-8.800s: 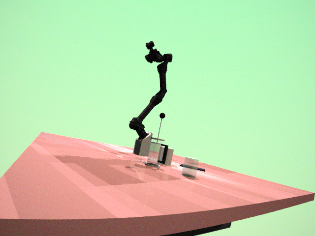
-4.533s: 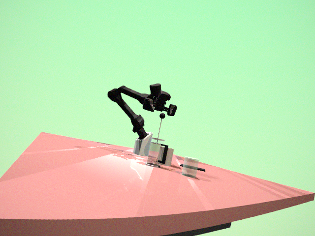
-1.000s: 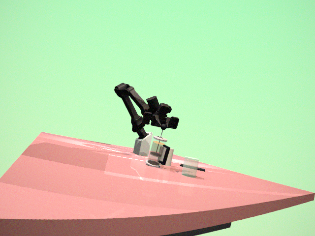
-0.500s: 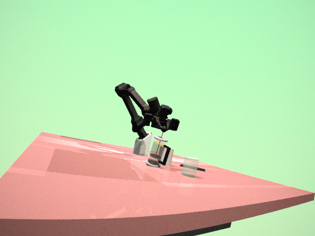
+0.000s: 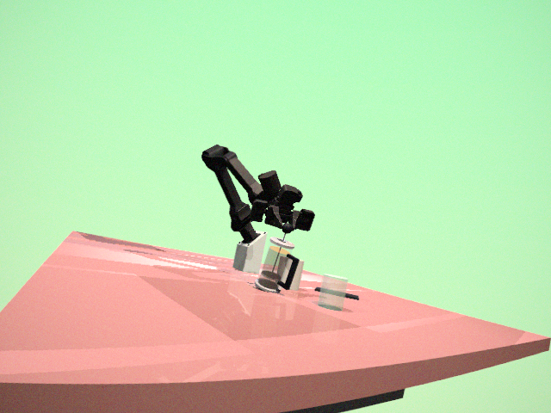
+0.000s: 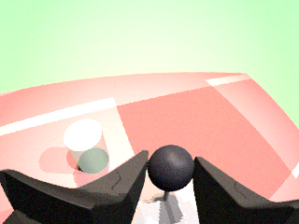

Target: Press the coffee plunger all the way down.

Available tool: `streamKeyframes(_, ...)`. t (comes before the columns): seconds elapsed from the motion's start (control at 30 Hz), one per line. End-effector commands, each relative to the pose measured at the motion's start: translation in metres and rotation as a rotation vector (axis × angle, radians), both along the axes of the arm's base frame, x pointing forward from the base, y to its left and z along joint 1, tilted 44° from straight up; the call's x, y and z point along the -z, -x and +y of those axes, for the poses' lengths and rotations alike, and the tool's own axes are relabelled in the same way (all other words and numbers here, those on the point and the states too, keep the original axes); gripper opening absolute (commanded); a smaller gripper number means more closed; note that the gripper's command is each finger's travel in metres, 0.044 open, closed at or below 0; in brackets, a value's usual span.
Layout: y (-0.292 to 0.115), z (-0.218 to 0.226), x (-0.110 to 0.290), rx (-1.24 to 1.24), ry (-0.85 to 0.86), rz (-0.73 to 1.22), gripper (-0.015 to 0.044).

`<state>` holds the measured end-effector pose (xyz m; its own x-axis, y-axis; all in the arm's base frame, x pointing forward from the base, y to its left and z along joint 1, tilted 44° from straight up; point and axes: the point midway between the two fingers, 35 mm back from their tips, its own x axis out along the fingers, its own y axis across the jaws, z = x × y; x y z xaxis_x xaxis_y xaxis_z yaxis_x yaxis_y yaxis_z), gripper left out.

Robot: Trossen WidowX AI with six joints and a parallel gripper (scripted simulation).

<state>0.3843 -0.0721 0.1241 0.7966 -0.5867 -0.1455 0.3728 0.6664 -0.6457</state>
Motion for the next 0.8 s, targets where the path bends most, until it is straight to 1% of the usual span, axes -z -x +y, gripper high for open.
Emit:
streamKeyframes(0.0, 0.0021, -0.0075, 0.008, 0.028, 0.008, 0.032, 0.012)
streamKeyframes(0.77, -0.0022, -0.0073, 0.0077, 0.028, 0.008, 0.032, 0.012)
